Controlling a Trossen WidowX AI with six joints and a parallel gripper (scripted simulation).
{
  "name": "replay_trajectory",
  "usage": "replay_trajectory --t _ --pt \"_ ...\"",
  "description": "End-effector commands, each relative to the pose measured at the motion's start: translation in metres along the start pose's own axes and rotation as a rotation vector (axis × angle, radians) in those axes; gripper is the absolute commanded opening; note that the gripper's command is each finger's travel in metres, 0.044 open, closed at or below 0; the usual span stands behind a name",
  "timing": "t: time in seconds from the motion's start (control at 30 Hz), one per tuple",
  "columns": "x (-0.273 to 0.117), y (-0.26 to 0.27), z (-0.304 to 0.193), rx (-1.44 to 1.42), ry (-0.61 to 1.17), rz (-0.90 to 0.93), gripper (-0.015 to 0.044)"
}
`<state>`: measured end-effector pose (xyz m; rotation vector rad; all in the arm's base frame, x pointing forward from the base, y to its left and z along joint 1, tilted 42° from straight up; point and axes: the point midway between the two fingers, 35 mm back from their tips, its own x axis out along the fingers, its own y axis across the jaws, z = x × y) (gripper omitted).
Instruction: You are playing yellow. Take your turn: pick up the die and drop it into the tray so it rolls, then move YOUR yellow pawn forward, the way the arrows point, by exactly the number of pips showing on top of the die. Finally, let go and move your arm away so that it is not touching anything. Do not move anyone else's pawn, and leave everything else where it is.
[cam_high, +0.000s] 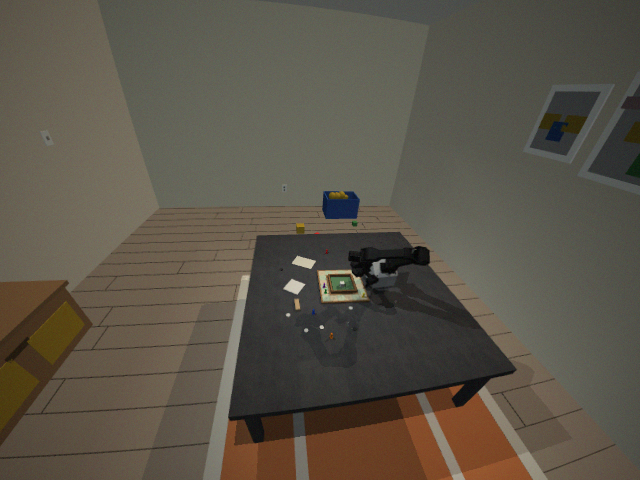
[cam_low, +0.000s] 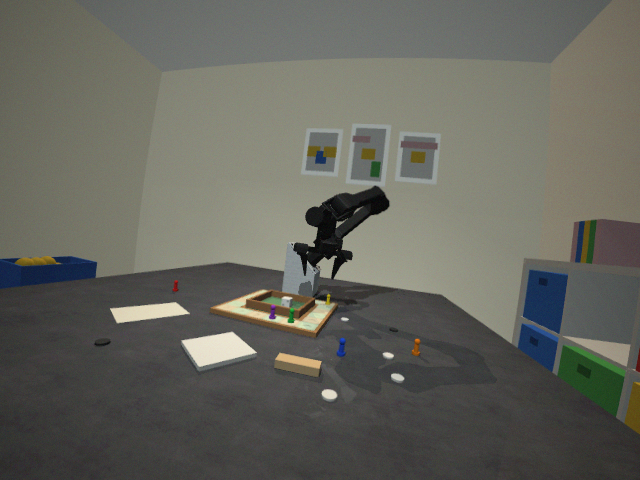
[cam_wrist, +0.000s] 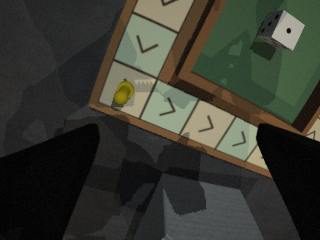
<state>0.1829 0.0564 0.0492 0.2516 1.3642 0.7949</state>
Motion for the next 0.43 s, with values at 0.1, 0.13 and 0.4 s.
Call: replay_trajectory --t 0.1,0.13,0.4 --pt "-0.035 -0.049 -0.023 0.261 0.012 0.004 0.0440" --pt "-0.041 -0.055 -0.028 0.302 0.012 0.013 0.0440" --pt "-0.048 -0.064 -0.035 0.357 0.004 0.021 0.0440"
